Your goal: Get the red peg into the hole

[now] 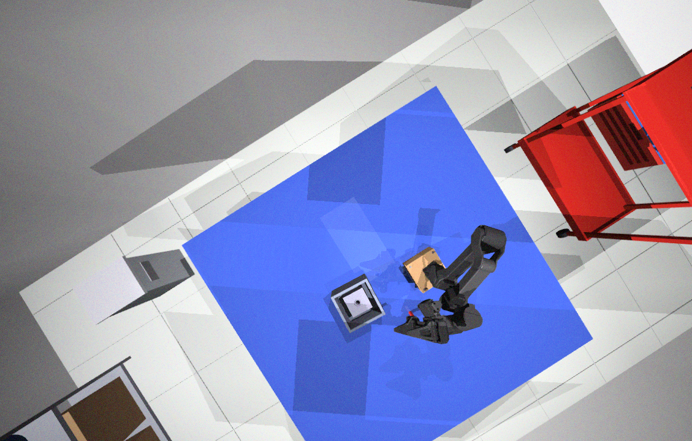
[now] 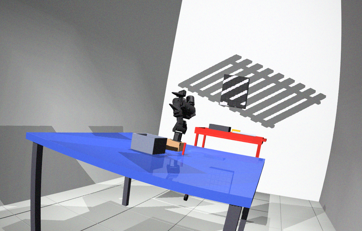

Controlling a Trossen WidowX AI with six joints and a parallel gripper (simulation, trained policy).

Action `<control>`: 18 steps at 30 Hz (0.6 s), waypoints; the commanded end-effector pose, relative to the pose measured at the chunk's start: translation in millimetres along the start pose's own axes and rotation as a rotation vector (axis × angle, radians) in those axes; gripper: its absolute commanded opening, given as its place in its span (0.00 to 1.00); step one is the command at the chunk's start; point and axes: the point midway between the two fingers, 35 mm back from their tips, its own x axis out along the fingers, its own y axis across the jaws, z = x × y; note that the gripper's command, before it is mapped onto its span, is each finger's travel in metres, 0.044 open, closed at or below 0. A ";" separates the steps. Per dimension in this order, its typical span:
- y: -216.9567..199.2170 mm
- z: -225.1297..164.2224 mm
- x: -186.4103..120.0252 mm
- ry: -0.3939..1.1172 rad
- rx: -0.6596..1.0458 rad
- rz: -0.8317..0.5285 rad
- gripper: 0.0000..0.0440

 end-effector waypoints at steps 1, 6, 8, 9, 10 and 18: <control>-0.2 -6.8 0.7 0.026 -0.023 -0.003 0.95; 2.4 -44.5 3.8 0.155 -0.138 -0.026 1.00; 5.0 -59.8 5.0 0.204 -0.187 -0.037 1.00; 6.3 -67.1 5.4 0.227 -0.213 -0.043 1.00; 7.5 -74.1 5.8 0.249 -0.238 -0.049 1.00; 11.4 -118.2 5.0 0.415 -0.456 -0.100 1.00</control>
